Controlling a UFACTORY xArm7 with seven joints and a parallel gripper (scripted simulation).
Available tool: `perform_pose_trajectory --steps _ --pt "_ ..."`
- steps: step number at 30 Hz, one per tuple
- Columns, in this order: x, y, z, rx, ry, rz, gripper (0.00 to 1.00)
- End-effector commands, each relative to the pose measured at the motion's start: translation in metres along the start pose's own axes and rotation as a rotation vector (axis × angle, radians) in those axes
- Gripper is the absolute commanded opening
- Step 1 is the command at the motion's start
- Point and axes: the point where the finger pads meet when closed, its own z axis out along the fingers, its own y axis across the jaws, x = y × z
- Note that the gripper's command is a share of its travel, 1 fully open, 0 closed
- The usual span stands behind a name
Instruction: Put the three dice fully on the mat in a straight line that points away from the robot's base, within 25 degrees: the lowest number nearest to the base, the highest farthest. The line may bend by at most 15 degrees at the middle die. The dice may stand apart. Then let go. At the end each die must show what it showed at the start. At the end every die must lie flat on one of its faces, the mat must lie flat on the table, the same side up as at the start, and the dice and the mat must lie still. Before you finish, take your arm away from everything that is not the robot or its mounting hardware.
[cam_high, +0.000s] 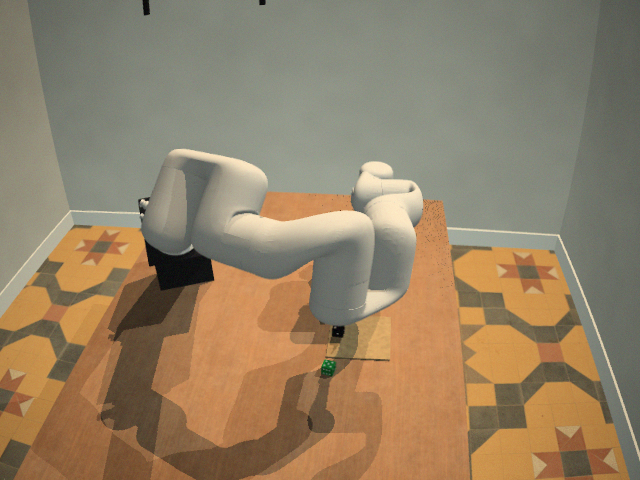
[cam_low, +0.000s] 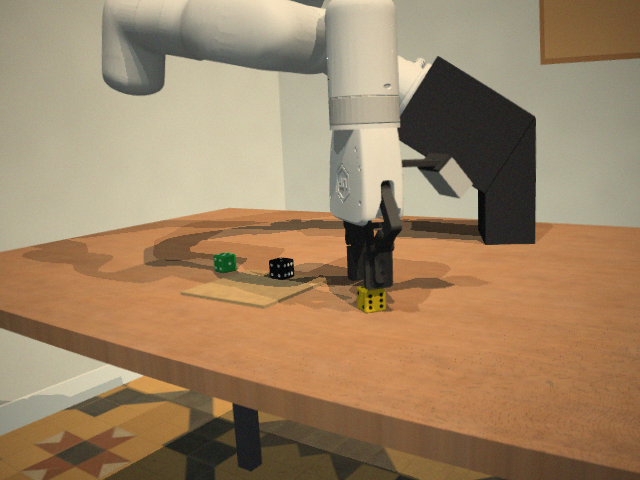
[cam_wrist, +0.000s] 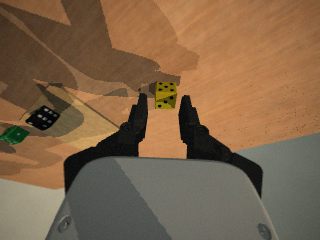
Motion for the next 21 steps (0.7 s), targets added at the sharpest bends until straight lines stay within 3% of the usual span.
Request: perform_pose_trajectory --steps 1,21 --pt "0.0 0.0017 -0.0023 -0.005 0.0 0.0 0.42" --pt "0.0001 0.0034 -0.0023 -0.005 0.0 0.0 0.42"
